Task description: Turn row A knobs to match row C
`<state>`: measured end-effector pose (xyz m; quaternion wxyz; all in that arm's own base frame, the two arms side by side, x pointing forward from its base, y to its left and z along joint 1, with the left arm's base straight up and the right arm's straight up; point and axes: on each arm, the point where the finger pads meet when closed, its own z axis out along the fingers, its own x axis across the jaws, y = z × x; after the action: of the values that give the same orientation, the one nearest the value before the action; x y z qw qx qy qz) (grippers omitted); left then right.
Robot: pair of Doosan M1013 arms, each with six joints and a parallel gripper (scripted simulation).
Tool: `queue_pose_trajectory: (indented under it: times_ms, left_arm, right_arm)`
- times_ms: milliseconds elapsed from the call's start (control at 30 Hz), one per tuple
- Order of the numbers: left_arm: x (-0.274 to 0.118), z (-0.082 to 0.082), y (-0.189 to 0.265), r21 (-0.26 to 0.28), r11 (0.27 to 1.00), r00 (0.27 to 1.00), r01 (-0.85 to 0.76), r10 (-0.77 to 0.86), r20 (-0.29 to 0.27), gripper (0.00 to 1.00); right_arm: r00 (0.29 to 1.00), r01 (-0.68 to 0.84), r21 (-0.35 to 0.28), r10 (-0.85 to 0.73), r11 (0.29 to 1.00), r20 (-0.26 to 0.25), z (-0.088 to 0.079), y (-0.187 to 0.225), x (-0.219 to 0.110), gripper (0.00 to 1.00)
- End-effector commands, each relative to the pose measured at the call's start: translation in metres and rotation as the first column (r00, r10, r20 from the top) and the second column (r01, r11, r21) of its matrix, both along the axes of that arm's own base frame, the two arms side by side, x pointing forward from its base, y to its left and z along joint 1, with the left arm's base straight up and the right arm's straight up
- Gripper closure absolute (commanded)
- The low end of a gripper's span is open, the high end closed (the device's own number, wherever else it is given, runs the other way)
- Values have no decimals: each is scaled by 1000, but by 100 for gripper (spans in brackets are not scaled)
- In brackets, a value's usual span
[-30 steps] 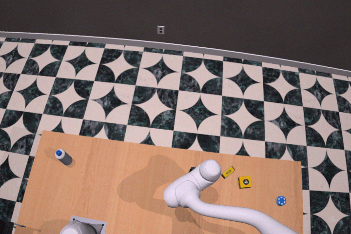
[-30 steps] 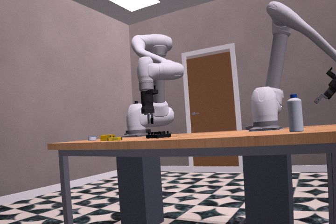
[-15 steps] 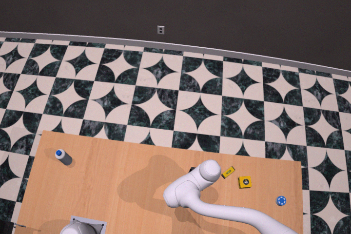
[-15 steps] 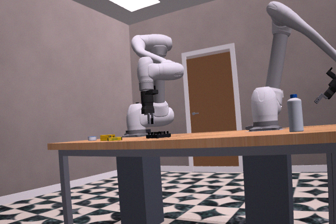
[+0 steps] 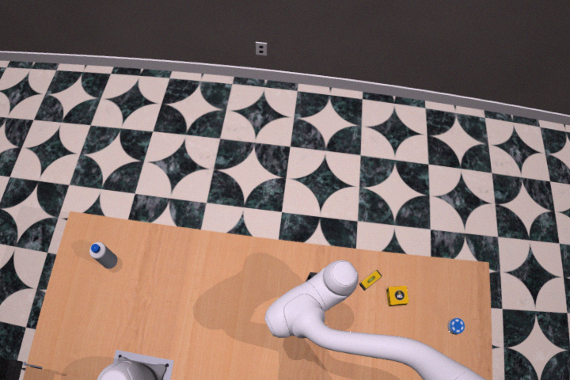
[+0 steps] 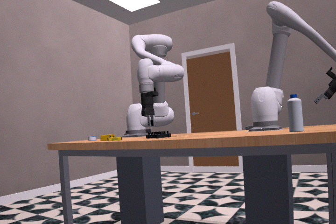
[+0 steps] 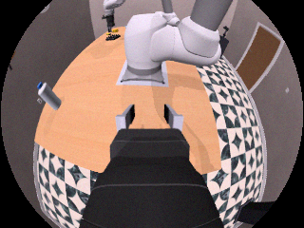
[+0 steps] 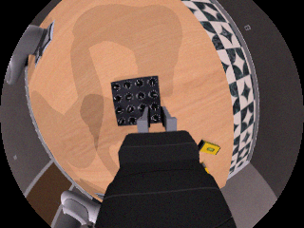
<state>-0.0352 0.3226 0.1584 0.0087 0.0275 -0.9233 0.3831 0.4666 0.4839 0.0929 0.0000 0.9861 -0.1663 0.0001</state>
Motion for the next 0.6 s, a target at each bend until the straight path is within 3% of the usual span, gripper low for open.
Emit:
queue_pose_trajectory:
  times_ms: [0, 567]
  left_arm:
    - [0, 0, 0, 1, 1000, 1000, 0, 0, 0, 0]
    - [0, 0, 0, 1, 1000, 1000, 0, 0, 0, 0]
  right_arm:
    - [1000, 0, 1, 0, 1000, 1, -2, 0, 0, 54]
    - [1000, 0, 1, 0, 1000, 1, -22, 0, 0, 54]
